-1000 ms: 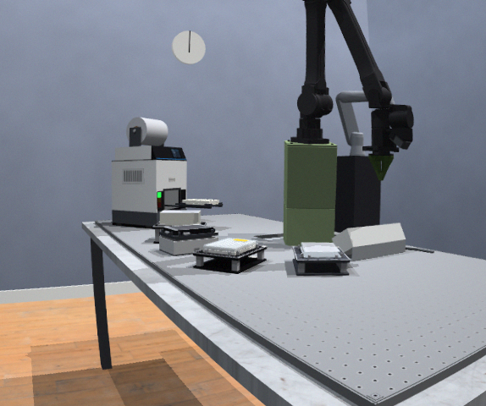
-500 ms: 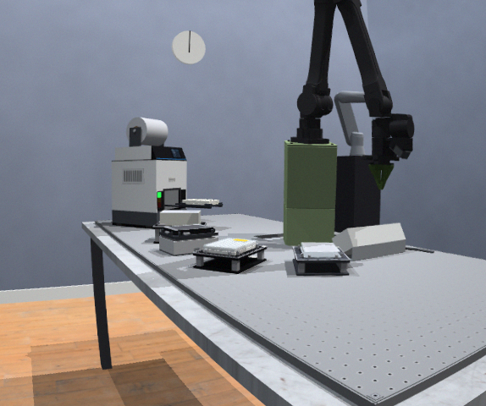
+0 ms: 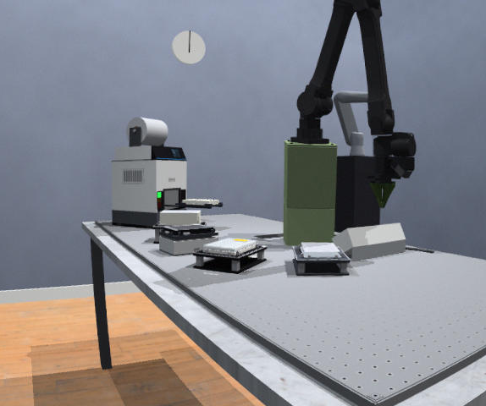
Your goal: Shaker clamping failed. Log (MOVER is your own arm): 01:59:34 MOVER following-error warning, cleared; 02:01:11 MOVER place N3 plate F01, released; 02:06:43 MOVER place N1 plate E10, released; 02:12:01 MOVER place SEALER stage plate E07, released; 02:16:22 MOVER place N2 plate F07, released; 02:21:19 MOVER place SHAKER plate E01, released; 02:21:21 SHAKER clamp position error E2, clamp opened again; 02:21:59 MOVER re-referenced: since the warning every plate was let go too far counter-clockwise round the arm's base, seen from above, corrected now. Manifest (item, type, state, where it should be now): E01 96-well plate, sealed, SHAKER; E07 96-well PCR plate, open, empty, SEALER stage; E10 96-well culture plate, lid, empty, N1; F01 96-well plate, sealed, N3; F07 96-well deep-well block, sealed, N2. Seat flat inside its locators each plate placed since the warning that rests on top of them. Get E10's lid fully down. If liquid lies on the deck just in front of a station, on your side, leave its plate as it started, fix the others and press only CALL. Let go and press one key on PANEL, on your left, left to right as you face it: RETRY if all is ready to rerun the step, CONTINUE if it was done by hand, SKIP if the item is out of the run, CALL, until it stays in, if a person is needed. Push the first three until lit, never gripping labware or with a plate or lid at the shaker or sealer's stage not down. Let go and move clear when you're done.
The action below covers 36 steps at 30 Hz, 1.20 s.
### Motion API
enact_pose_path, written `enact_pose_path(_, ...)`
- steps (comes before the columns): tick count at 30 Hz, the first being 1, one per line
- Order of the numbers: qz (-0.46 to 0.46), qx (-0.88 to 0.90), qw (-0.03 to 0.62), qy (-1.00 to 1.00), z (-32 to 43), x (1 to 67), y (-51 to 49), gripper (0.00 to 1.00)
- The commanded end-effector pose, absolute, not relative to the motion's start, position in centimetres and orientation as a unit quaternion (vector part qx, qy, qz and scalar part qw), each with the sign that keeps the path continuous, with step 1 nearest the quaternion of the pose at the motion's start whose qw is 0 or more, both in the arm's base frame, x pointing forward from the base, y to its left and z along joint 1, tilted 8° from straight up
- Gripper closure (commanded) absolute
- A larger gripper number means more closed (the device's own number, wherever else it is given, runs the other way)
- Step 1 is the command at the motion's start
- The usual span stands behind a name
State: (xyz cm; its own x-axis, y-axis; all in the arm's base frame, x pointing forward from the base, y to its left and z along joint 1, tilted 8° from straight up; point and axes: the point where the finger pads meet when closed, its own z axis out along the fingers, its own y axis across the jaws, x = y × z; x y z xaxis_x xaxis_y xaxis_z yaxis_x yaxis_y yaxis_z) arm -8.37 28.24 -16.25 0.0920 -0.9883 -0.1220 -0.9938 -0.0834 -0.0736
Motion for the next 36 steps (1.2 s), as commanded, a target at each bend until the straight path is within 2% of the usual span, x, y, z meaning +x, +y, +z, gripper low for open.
enact_pose_path(1, 0.028, -0.738, 0.072, 0.671, -15.5, -8.7, 29.1, 1.00)
enact_pose_path(36, 0.024, -0.736, 0.070, 0.673, -17.0, -8.3, 29.0, 1.00)
